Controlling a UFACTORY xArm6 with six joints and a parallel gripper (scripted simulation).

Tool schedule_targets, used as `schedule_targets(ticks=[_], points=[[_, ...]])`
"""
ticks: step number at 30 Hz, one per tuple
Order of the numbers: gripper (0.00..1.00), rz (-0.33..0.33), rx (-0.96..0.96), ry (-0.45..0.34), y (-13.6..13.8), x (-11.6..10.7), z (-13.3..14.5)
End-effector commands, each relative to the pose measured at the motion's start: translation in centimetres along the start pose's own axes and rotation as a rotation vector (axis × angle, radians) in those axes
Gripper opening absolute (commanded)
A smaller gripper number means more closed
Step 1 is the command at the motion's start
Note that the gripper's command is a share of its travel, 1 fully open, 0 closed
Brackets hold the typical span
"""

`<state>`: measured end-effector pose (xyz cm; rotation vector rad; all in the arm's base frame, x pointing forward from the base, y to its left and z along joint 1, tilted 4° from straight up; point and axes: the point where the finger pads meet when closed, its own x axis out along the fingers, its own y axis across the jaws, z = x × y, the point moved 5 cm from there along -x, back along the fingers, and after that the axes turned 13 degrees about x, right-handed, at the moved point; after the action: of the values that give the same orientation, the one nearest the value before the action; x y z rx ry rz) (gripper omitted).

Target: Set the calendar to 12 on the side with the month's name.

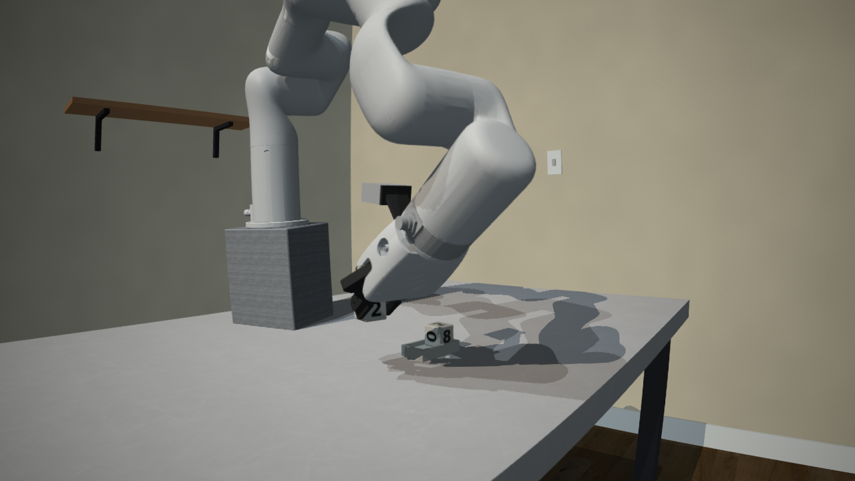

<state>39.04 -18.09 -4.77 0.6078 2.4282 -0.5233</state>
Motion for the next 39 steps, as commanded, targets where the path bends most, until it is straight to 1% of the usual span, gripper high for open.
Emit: schedule_targets(ticks=[1, 20, 29, 39], points=[[0.29, -0.003, 0.000, 0.013, 0.0, -0.3, 0.2], [0.29, -0.003, 0.000, 0.013, 0.1, -0.1, 0.4], [0.29, -0.003, 0.000, 0.013, 0.2, 0.3, 1.0], [0.29, -0.003, 0.000, 0.013, 0.5, 1.3, 2.2]])
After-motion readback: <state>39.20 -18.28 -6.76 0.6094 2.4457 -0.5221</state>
